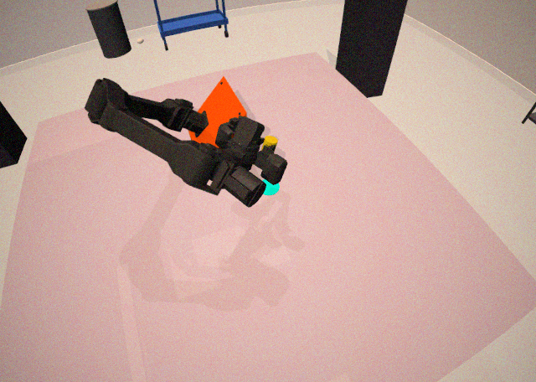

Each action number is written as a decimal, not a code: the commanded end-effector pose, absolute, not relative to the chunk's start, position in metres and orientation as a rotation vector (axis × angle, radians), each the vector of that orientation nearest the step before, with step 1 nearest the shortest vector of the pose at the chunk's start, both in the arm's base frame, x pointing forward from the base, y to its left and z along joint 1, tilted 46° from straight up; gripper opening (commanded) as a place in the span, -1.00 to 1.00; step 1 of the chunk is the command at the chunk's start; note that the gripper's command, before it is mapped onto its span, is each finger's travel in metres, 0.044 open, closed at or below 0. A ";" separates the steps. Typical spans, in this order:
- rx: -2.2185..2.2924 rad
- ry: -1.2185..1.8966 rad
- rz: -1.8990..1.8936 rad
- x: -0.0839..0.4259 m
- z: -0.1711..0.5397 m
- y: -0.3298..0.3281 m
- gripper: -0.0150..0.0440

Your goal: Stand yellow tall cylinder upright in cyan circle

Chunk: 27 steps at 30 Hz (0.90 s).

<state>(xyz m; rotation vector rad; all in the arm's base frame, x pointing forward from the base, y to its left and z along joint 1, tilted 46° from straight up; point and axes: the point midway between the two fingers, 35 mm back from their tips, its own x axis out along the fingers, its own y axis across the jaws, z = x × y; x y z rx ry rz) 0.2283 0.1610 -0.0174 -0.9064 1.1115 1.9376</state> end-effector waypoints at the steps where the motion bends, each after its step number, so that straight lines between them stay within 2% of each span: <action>1: -0.875 1.079 1.947 0.227 -0.016 0.161 -0.14; 27: -0.740 0.873 1.943 0.238 -0.005 0.159 -0.14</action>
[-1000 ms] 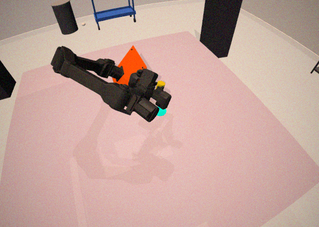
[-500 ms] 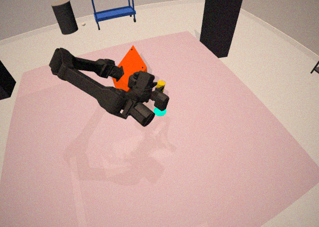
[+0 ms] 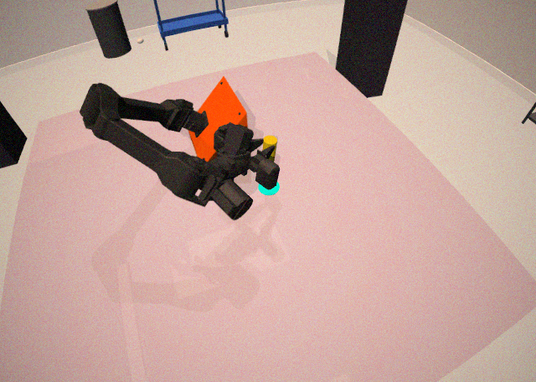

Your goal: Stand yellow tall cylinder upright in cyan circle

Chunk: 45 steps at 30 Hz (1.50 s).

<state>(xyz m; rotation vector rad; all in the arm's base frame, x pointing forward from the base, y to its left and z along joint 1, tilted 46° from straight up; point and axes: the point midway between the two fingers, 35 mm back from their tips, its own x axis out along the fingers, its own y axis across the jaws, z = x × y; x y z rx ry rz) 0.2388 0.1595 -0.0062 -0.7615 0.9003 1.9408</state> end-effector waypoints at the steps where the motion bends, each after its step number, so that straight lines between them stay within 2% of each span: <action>1: -0.735 0.864 1.942 0.238 -0.005 0.159 -0.14; 28: -0.694 0.786 1.931 0.243 0.000 0.157 -0.14; 45: -0.695 0.790 1.931 0.252 -0.063 0.094 -0.14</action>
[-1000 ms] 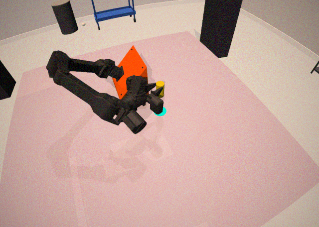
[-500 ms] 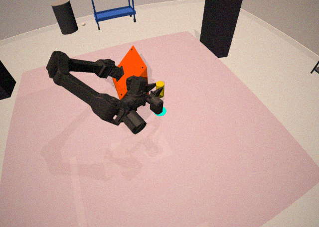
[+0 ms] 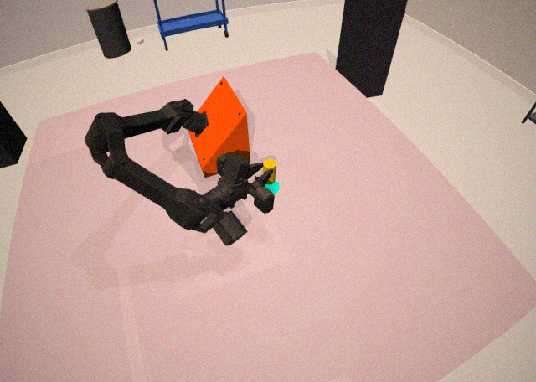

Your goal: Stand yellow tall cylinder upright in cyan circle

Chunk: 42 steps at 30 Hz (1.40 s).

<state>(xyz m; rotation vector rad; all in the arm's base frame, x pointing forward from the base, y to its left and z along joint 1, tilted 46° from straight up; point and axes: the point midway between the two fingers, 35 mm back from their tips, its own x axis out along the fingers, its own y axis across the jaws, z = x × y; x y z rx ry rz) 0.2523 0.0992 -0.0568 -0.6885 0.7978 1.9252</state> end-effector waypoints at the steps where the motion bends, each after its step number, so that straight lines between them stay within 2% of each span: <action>1: -0.698 0.791 1.931 0.253 -0.063 0.093 -0.14; 17: -0.724 0.810 1.932 0.257 -0.073 0.081 -0.14; 28: -0.724 0.810 1.932 0.257 -0.073 0.081 0.84; 34: -0.723 0.808 1.930 0.257 -0.069 0.086 0.86; 42: -0.698 0.788 1.930 0.247 -0.018 0.140 0.86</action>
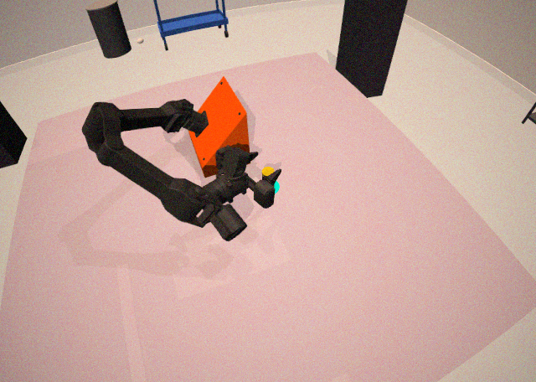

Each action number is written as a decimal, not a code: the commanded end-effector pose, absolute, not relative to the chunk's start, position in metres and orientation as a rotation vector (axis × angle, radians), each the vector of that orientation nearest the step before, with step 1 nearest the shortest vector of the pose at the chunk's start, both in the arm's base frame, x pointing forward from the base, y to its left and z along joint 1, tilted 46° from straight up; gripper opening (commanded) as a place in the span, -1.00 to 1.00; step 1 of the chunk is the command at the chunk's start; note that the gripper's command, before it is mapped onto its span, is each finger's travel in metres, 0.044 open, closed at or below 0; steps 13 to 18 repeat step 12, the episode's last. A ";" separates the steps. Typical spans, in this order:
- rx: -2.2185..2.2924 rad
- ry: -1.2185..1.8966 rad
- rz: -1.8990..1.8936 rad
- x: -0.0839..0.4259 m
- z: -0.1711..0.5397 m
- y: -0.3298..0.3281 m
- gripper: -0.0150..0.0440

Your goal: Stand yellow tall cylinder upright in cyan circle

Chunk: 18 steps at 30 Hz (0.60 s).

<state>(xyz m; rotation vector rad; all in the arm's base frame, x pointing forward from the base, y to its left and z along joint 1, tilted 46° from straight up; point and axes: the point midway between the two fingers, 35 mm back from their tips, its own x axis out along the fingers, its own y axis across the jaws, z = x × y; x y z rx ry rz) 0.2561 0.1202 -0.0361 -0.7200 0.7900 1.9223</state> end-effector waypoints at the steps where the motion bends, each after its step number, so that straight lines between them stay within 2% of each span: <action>1: -0.695 0.787 1.931 0.245 -0.014 0.143 0.86; 6: -0.702 0.804 1.935 0.244 -0.014 0.145 0.86; 12: -1.065 1.311 1.916 0.222 -0.029 0.156 0.86; 18: -1.065 1.311 1.916 0.222 -0.029 0.156 0.86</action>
